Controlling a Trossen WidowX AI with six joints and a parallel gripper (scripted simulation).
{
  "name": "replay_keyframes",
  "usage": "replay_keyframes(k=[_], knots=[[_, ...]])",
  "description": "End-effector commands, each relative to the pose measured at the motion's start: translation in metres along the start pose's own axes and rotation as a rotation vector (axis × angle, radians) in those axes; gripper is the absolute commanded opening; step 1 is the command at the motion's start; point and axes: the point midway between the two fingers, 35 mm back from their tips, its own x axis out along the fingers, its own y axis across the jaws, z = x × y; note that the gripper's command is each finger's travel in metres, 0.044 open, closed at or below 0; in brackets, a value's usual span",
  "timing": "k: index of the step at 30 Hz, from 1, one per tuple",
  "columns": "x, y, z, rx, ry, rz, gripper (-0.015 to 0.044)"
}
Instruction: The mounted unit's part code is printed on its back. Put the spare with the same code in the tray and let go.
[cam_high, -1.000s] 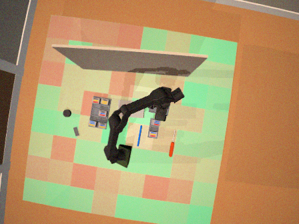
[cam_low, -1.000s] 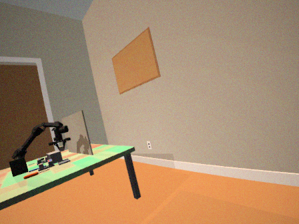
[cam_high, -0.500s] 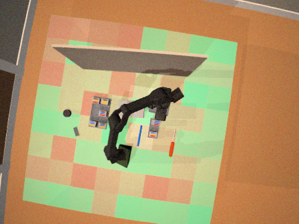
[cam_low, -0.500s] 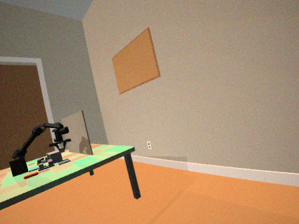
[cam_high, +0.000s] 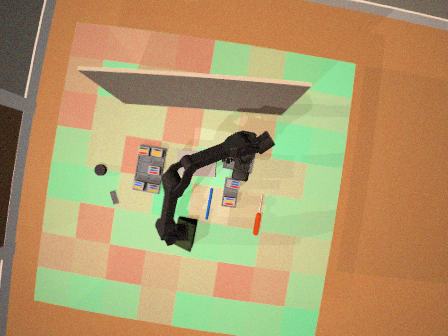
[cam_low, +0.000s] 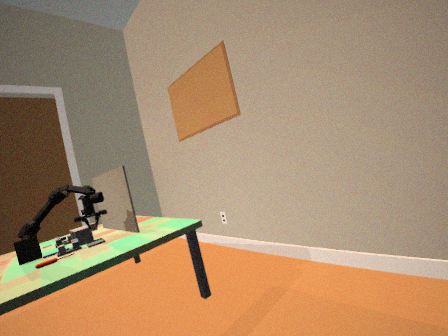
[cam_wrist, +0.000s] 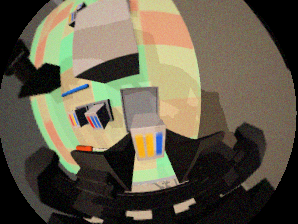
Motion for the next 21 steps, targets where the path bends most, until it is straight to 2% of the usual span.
replay_keyframes(k=[1, 21], knots=[[0.005, 0.001, 0.000, 0.008, -0.005, -0.001, 0.0000], [0.021, 0.001, 0.001, 0.007, -0.006, -0.001, 0.0000]])
